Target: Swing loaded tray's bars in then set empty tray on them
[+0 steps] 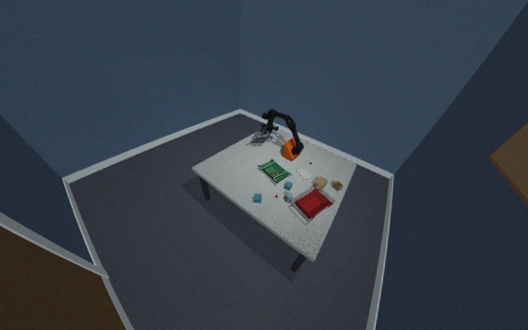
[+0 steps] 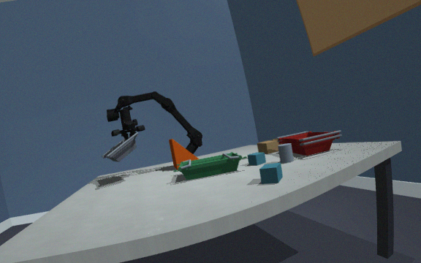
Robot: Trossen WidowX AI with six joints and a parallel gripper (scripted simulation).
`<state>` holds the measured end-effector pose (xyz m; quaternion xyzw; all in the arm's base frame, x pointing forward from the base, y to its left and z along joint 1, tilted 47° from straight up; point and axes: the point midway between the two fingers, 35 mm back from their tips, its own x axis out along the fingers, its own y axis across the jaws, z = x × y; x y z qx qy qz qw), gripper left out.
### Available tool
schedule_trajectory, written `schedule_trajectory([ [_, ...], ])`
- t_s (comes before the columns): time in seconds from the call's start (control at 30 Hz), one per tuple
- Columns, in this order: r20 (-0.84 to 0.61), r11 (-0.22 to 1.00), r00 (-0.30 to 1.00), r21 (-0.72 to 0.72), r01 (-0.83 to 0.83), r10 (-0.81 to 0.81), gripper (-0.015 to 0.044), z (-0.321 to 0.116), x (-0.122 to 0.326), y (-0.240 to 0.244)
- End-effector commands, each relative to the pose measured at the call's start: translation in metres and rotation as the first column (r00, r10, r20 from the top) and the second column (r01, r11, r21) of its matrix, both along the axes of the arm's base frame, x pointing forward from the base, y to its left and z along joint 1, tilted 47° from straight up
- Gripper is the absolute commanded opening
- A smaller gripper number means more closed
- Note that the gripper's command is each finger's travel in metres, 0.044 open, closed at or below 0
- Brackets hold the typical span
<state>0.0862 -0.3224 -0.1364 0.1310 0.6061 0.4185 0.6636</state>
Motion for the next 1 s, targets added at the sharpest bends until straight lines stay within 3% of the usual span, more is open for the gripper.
schedule_trajectory([
  [0.0, 0.018, 1.0, 1.0, -0.021, -0.012, 0.013, 0.0, 0.006, 0.009, -0.004],
  [0.97, 0.253, 0.972, 0.939, -0.094, -0.214, 0.231, 0.0, 0.103, 0.149, 0.056],
])
